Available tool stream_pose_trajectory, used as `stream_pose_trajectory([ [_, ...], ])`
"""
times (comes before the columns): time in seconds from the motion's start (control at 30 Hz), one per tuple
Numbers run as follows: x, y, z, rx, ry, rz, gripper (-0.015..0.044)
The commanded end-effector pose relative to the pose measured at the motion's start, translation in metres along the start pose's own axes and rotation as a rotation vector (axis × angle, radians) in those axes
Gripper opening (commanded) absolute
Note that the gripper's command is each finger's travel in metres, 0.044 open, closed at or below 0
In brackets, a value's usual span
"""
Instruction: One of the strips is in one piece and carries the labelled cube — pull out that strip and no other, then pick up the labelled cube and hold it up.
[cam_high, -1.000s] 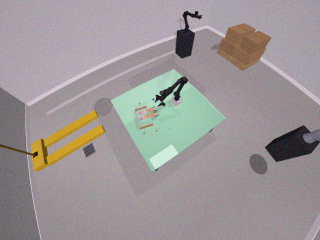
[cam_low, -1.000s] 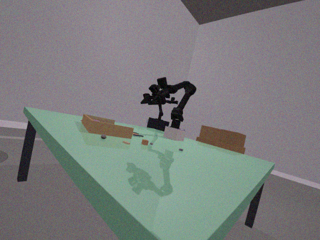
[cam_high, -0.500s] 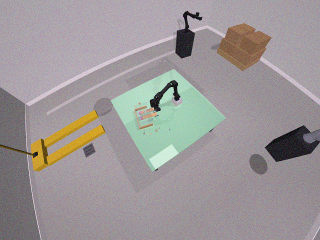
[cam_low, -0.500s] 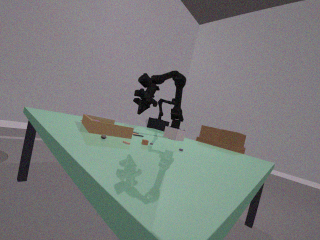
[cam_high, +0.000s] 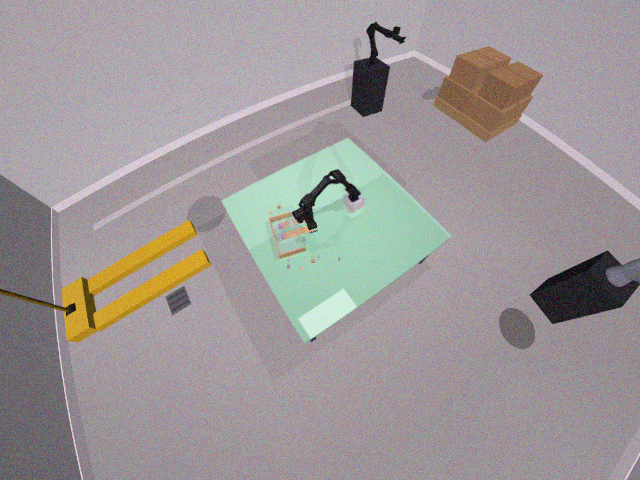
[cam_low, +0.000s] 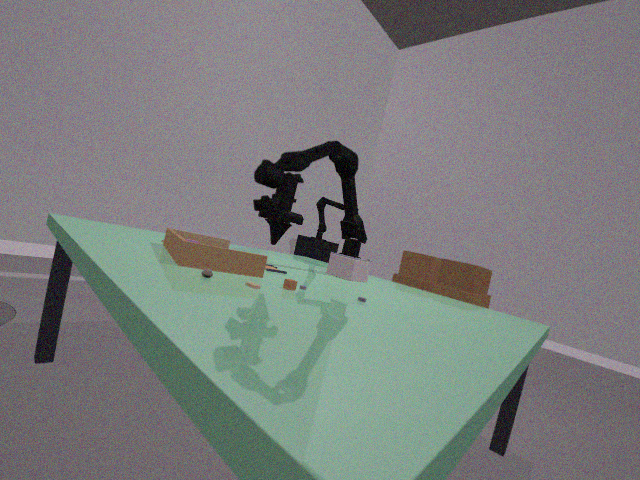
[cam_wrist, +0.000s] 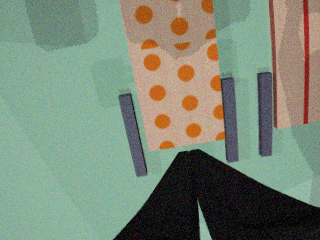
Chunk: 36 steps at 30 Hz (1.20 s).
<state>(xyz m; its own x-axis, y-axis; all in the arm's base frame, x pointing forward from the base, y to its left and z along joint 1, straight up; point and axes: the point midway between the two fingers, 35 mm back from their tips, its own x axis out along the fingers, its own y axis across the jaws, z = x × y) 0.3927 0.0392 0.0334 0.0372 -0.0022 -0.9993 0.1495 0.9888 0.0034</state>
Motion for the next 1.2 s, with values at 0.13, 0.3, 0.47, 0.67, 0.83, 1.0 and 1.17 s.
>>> stream_pose_trajectory([
  [0.13, 0.012, 0.001, 0.002, 0.007, 0.006, 0.003, 0.0],
  [0.3, 0.021, 0.0, 0.002, 0.007, 0.006, 0.003, 0.0],
  [0.47, 0.029, 0.0, 0.002, 0.007, 0.006, 0.002, 0.0],
  [0.67, 0.039, 0.0, 0.002, 0.007, 0.006, 0.002, 0.0],
  [0.83, 0.047, -0.001, 0.001, 0.007, 0.006, 0.002, 0.0],
  [1.0, 0.055, -0.002, 0.001, 0.007, 0.006, 0.002, 0.0],
  [1.17, 0.063, -0.003, 0.0, 0.007, 0.006, 0.002, 0.0],
])
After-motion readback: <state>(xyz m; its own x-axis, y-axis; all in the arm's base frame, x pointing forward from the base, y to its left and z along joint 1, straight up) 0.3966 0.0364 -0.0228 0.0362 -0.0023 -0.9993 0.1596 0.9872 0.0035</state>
